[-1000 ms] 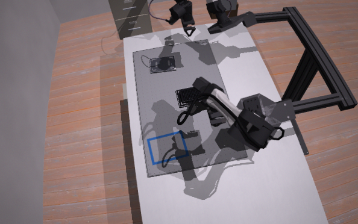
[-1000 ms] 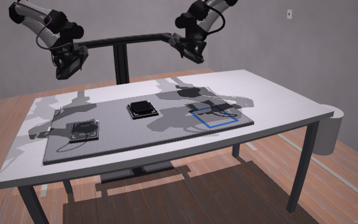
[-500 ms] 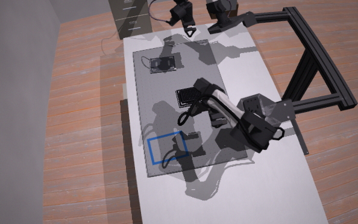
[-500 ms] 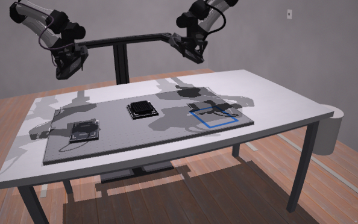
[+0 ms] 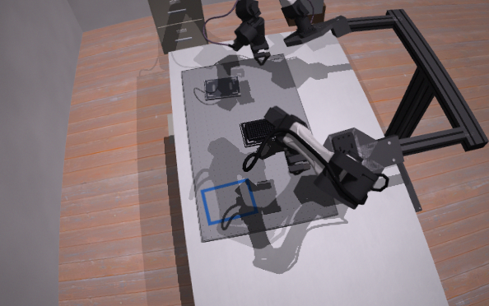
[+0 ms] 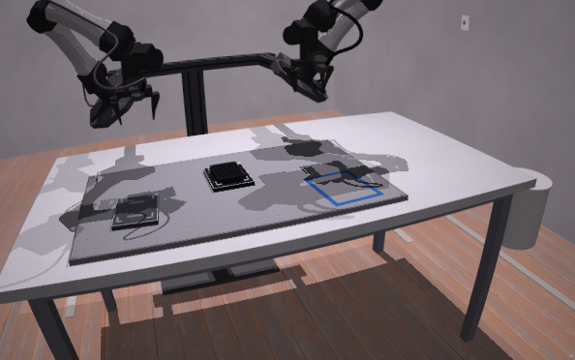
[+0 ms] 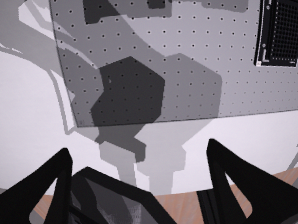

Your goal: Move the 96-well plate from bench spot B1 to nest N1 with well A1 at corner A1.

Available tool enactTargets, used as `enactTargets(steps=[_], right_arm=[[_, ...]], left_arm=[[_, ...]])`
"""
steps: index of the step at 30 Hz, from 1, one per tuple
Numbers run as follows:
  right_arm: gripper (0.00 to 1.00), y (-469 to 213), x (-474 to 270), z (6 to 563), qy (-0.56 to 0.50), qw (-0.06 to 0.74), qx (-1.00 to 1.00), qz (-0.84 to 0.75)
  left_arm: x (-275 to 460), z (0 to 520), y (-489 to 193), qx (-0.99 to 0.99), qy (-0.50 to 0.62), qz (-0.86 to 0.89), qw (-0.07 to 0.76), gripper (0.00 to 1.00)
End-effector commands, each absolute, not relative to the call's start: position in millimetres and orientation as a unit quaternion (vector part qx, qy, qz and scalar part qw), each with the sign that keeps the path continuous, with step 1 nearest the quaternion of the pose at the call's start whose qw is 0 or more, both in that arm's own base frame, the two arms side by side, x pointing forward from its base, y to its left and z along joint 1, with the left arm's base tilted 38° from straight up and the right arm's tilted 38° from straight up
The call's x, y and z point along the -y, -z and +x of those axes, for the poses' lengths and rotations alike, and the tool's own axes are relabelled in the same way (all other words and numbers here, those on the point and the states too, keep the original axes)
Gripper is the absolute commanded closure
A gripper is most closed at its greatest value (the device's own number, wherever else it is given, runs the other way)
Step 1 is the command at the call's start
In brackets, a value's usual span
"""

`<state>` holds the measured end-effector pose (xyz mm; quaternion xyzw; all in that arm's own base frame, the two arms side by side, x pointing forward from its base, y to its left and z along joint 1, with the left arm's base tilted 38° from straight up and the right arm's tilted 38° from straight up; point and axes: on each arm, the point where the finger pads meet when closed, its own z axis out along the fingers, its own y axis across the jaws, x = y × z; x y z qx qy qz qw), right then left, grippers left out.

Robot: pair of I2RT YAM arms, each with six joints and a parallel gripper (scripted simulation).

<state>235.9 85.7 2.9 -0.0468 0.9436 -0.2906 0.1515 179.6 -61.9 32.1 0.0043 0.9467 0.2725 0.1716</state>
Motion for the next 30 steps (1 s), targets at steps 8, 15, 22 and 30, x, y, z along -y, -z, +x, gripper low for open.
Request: enactTargets(steps=[8,15,22,30], right_arm=[[0.0,33.4,-125.9,256.3,0.27,0.171,-0.947,-0.037],[0.0,60.7,-146.5,266.0,0.27,0.17,-0.947,-0.038],[0.0,80.2,-161.1,272.8,0.27,0.17,-0.947,-0.039],[0.0,111.3,-184.2,283.9,0.271,0.17,-0.947,-0.039]], left_arm=[[61.5,179.8,-33.2,-0.946,-0.275,0.006,0.173,0.0],[61.5,179.8,-33.2,-0.946,-0.275,0.006,0.173,0.0],[61.5,179.8,-33.2,-0.946,-0.275,0.006,0.173,0.0],[61.5,179.8,-33.2,-0.946,-0.275,0.006,0.173,0.0]])
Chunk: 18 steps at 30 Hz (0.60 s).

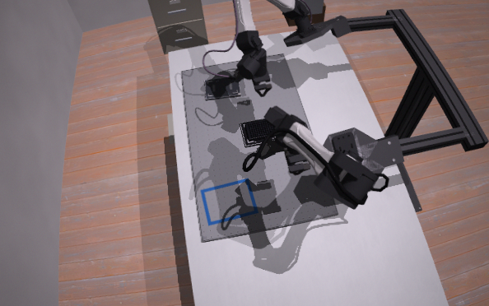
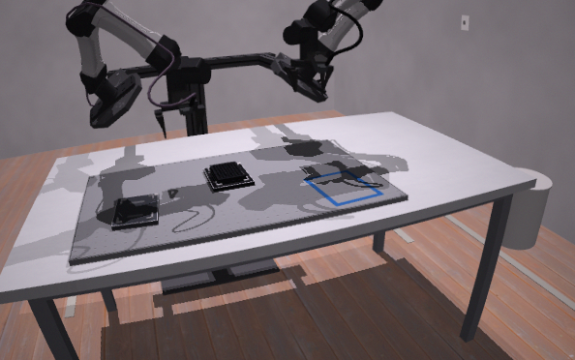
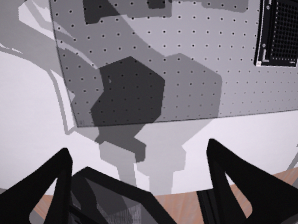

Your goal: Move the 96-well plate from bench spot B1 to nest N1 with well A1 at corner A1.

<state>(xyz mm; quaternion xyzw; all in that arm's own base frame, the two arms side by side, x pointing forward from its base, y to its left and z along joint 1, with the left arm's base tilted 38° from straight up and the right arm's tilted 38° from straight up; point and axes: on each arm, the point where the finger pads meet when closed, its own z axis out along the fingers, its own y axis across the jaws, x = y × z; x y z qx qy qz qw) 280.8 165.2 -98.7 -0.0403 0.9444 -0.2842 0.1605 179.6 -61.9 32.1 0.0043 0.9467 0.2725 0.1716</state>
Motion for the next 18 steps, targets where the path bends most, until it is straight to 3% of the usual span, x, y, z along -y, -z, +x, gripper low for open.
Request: enactTargets(steps=[1,18], right_arm=[[0.0,115.2,-187.6,284.9,0.271,0.17,-0.947,-0.04],[0.0,172.0,-227.0,301.7,0.28,0.161,-0.945,-0.045]], left_arm=[[61.5,179.8,-33.2,-0.946,-0.275,0.006,0.173,0.0],[61.5,179.8,-33.2,-0.946,-0.275,0.006,0.173,0.0]])
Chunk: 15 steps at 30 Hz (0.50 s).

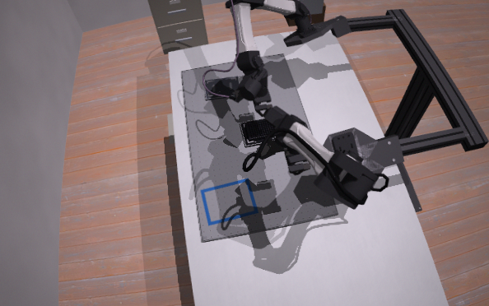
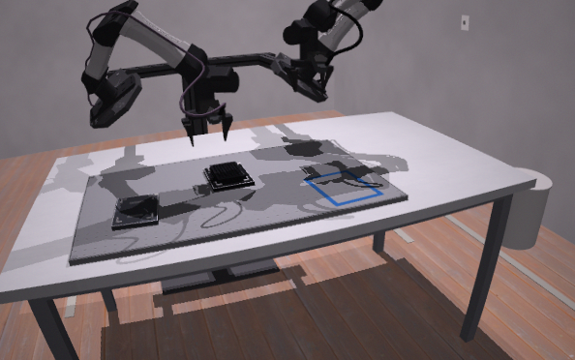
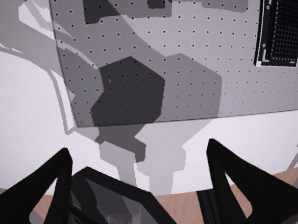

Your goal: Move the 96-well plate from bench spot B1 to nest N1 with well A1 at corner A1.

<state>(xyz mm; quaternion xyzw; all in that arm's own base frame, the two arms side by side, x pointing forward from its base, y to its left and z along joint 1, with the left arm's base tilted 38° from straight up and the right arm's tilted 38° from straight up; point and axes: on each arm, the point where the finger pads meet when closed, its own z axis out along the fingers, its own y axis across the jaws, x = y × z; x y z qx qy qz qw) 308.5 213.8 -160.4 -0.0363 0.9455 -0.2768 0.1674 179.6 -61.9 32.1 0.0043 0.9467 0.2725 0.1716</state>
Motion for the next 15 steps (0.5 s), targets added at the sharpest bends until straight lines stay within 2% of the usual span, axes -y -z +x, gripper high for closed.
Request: enactTargets(steps=[1,15], right_arm=[[0.0,175.9,-229.9,303.0,0.28,0.161,-0.945,-0.045],[0.0,204.6,-244.2,319.3,0.284,0.16,-0.945,-0.035]], left_arm=[[61.5,179.8,-33.2,-0.946,-0.275,0.006,0.173,0.0],[61.5,179.8,-33.2,-0.946,-0.275,0.006,0.173,0.0]])
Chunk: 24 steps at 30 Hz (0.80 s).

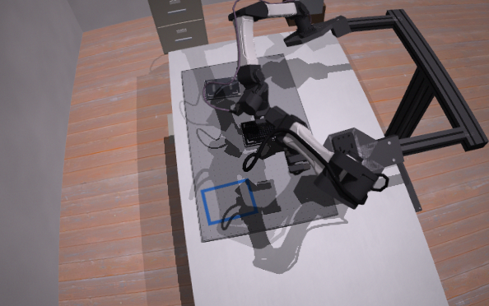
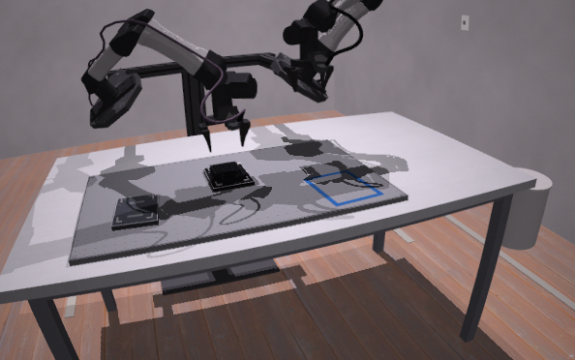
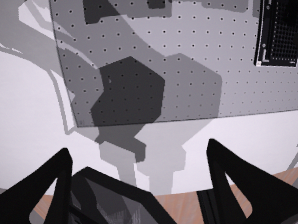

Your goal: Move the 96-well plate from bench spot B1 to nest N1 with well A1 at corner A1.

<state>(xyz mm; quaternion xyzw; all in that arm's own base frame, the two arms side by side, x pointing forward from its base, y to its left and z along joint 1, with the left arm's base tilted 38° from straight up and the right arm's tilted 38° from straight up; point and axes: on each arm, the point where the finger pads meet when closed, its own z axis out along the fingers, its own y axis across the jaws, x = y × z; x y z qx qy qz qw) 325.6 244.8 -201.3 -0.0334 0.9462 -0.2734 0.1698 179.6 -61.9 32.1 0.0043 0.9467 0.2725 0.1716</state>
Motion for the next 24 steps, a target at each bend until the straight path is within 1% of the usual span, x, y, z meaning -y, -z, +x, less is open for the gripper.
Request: enactTargets(steps=[1,18,19,24], right_arm=[[0.0,204.5,-244.0,319.4,0.284,0.16,-0.945,-0.035],[0.0,195.8,-248.2,323.9,0.276,0.168,-0.946,-0.034],[0.0,207.5,-232.5,320.6,0.291,0.153,-0.944,-0.029],[0.0,214.1,-226.5,323.9,0.29,0.155,-0.944,-0.031]], left_arm=[[61.5,179.8,-33.2,-0.946,-0.275,0.006,0.173,0.0],[61.5,179.8,-33.2,-0.946,-0.275,0.006,0.173,0.0],[61.5,179.8,-33.2,-0.946,-0.275,0.006,0.173,0.0],[61.5,179.8,-33.2,-0.946,-0.275,0.006,0.173,0.0]])
